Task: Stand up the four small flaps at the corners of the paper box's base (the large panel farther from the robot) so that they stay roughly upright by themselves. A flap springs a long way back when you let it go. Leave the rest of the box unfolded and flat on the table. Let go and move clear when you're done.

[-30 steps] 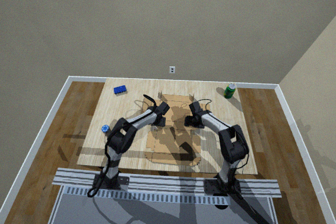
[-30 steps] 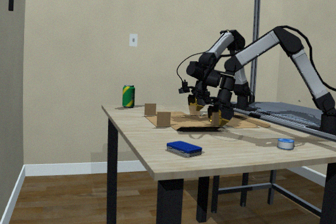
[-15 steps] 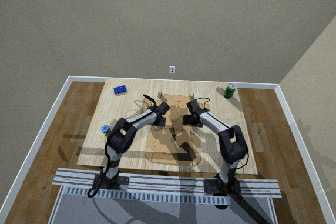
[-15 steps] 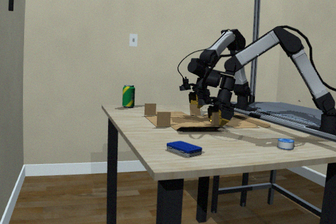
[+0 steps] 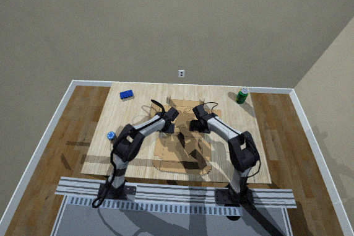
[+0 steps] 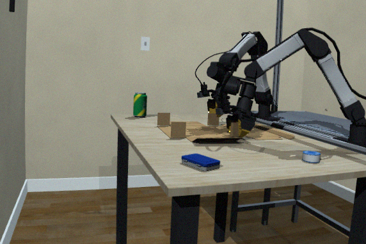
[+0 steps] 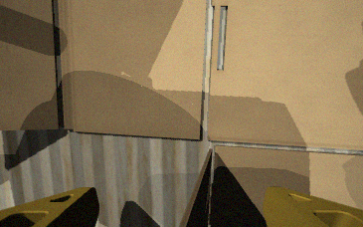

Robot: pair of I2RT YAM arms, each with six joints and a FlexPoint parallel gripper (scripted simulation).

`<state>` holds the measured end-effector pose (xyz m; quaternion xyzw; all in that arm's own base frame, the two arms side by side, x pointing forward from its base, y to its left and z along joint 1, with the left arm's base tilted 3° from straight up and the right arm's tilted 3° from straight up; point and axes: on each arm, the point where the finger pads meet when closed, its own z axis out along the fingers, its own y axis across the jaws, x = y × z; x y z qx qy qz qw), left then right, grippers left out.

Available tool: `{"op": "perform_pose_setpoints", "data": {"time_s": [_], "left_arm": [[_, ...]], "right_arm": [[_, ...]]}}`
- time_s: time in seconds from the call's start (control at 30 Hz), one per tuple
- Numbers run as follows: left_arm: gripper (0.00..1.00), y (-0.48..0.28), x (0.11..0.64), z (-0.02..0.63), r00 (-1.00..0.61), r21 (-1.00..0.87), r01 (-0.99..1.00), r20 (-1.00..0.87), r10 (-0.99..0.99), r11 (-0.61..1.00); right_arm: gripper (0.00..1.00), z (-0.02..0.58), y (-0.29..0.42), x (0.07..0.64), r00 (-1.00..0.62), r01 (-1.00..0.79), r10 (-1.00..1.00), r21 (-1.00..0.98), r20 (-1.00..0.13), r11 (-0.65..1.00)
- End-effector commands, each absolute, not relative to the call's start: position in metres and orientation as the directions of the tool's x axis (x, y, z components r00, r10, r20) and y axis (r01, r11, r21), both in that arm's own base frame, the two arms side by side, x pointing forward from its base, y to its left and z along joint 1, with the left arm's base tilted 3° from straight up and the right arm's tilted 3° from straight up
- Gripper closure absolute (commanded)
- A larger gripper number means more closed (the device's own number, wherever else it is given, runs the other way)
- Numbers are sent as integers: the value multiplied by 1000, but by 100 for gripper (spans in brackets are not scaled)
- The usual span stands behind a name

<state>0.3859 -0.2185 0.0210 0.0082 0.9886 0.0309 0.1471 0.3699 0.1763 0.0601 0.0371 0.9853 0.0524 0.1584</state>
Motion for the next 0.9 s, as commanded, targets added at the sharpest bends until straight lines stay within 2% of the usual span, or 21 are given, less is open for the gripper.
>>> {"op": "perform_pose_setpoints", "data": {"time_s": [0.0,0.1,0.6,0.87], "left_arm": [[23,-216,381,8,-968,84,7,-251,28,996],[23,-216,381,8,-968,84,7,-251,28,996],[23,-216,381,8,-968,84,7,-251,28,996],[23,-216,381,8,-968,84,7,-251,28,996]], "right_arm": [[25,58,183,370,-951,66,95,109,-294,992],[26,57,184,370,-951,66,95,109,-293,992],[47,49,190,371,-949,65,97,115,-299,991],[50,39,189,366,-955,67,93,103,-283,992]]}}
